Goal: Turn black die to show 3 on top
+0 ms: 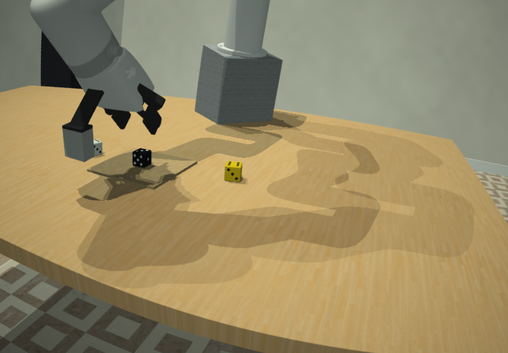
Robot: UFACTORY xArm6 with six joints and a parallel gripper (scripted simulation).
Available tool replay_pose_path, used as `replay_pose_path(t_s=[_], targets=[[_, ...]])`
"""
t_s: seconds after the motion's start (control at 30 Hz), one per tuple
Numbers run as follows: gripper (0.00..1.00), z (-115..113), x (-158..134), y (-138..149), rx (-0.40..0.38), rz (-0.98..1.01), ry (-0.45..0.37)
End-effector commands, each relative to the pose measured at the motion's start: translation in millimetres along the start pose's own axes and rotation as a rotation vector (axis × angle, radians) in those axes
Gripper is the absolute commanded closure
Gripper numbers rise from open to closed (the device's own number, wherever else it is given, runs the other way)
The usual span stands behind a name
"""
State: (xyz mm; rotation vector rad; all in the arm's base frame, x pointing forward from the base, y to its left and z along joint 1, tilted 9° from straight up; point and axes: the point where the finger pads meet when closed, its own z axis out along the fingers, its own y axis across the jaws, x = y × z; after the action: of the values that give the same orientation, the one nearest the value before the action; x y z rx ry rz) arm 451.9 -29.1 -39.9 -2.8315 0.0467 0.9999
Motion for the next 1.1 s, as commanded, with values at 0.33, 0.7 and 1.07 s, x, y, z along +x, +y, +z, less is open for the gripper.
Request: replay_pose_path(t_s=[0.33,0.7,1.07], targets=[[0.37,-12,-10,0,0.0,0.0,0.004],[0.37,-12,-10,-1,0.002,-0.002,0.167],[0.37,-11,-16,0,0.0,-0.001,0.275]])
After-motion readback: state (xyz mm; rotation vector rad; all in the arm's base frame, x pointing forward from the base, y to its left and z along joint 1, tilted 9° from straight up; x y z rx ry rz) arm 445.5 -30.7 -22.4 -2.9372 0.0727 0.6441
